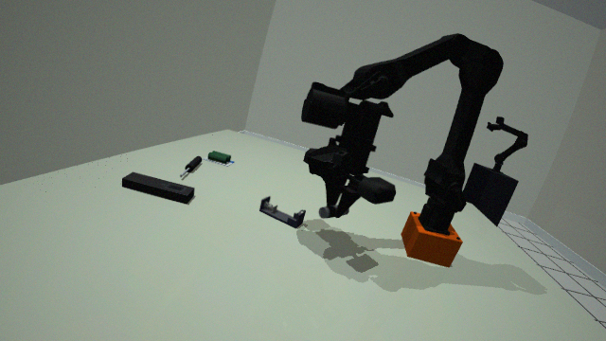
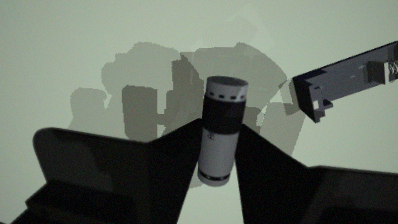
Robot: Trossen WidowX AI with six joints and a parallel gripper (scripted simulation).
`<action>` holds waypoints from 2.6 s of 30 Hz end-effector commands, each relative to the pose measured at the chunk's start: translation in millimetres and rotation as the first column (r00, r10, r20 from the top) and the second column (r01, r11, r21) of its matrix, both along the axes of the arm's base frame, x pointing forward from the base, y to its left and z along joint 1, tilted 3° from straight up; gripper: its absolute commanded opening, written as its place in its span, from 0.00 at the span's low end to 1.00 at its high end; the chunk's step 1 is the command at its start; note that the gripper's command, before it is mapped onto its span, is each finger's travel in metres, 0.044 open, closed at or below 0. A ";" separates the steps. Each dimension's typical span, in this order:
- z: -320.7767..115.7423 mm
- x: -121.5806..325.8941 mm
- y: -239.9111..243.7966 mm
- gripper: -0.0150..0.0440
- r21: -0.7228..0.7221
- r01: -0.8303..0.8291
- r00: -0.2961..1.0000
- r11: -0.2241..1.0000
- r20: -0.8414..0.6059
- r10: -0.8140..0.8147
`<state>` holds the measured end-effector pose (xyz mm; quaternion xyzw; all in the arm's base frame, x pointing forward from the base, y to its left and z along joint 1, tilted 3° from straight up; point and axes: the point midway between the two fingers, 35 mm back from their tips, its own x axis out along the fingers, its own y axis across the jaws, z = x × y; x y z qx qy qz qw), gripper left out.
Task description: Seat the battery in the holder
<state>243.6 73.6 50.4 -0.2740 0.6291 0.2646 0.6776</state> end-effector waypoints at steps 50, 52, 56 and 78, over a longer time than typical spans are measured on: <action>-22.0 95.8 -53.2 0.37 -0.161 0.861 0.444 0.482 -0.225 -0.868; -22.7 96.4 -53.3 0.37 -0.170 0.859 0.442 0.483 -0.233 -0.866; -24.2 97.7 -53.6 0.37 -0.187 0.854 0.437 0.486 -0.248 -0.864; -32.5 103.1 -54.9 0.37 -0.277 0.821 0.406 0.499 -0.331 -0.852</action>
